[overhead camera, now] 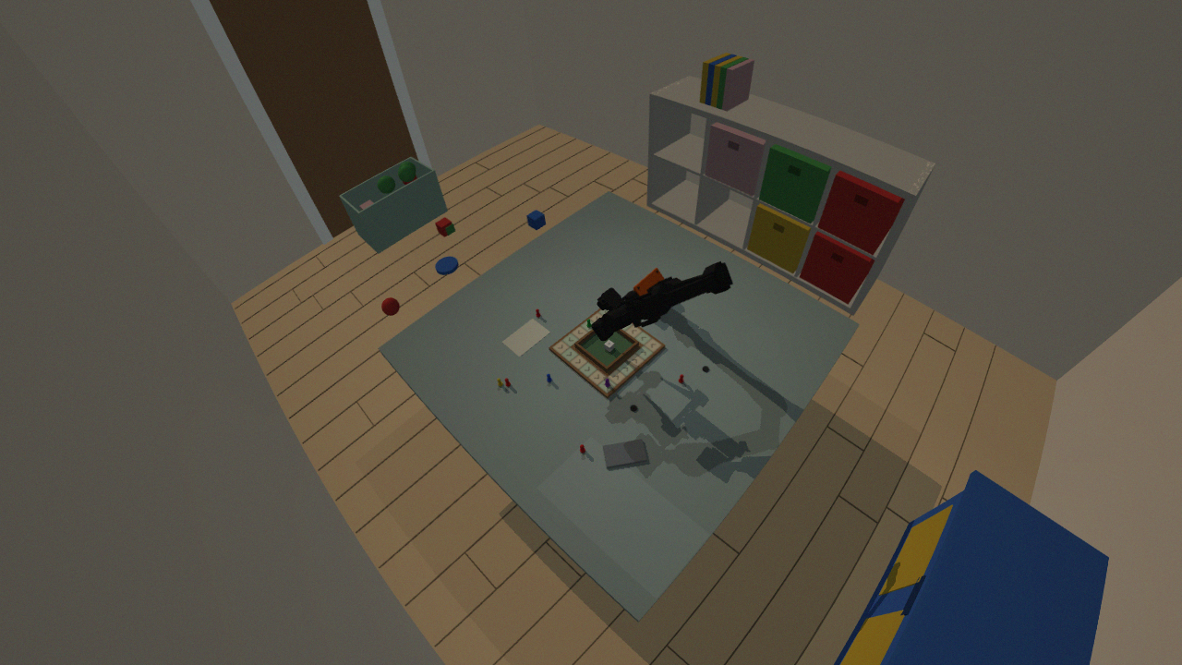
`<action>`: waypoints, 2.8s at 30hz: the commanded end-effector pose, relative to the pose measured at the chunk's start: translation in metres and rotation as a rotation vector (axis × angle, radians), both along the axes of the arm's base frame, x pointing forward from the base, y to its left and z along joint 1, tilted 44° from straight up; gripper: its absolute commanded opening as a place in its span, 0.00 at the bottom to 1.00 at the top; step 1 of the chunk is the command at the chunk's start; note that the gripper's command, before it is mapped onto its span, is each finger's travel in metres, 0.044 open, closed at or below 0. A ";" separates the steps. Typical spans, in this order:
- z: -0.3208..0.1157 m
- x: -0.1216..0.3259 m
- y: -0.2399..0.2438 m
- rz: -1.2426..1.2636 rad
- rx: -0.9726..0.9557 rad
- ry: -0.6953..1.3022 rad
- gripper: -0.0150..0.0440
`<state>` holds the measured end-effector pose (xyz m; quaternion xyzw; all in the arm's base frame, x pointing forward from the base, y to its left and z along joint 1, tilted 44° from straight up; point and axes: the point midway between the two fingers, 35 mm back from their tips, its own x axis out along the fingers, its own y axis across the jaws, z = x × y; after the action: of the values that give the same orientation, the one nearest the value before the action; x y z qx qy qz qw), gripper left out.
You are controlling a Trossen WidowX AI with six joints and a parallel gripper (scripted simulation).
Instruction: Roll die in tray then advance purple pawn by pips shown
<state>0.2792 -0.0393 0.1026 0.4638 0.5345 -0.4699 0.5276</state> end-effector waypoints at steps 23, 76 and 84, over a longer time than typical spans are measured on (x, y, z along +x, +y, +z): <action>-0.008 0.082 0.093 0.861 0.716 -0.273 0.59; -0.030 0.097 0.163 1.083 0.729 -0.382 0.31; -0.029 0.097 0.162 1.083 0.729 -0.382 0.25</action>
<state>0.3762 0.1223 0.0727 0.3516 0.7130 0.1599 0.5851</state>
